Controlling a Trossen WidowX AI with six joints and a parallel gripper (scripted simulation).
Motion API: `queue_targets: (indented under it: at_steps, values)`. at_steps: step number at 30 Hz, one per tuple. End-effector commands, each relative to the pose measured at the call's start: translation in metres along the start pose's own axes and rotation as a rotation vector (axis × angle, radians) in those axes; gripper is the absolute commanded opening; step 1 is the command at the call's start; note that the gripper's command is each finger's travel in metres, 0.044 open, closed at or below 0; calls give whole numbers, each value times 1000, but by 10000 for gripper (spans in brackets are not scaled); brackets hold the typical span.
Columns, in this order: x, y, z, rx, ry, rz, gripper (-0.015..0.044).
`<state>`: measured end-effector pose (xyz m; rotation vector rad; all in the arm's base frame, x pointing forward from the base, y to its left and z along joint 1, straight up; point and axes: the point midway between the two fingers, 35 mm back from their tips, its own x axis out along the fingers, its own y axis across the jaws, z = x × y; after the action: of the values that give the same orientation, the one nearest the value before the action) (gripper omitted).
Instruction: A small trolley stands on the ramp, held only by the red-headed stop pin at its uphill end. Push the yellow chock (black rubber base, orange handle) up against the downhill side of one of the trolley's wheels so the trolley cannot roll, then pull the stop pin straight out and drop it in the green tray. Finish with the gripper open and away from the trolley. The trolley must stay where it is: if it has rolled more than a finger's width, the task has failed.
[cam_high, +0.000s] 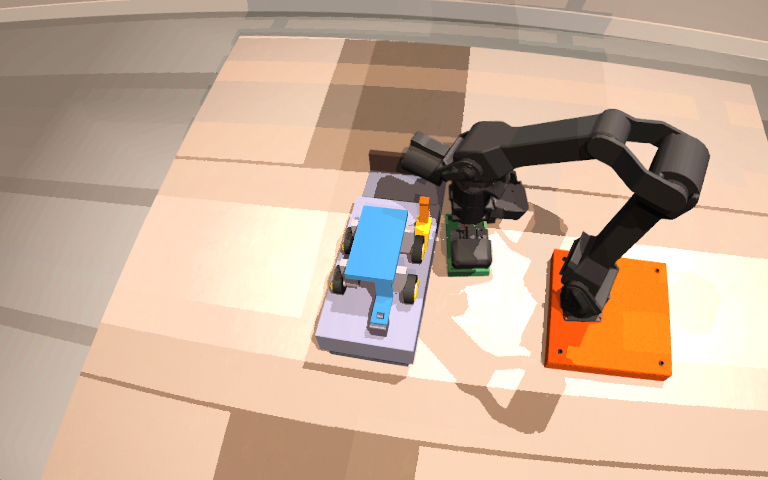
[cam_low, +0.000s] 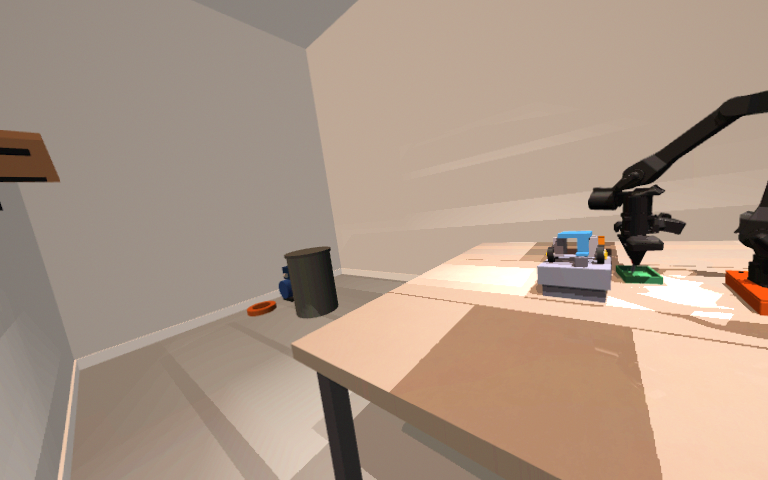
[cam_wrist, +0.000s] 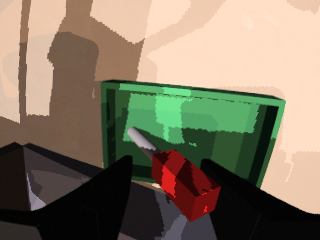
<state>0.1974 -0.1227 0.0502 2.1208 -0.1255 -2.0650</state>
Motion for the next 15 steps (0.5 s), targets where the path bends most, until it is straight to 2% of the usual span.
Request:
queue_targets:
  at_steps: [1,15]
  values:
    - [1,-3,1,1,-3,3,190]
    - [5,-10,0,1,-3,2,190]
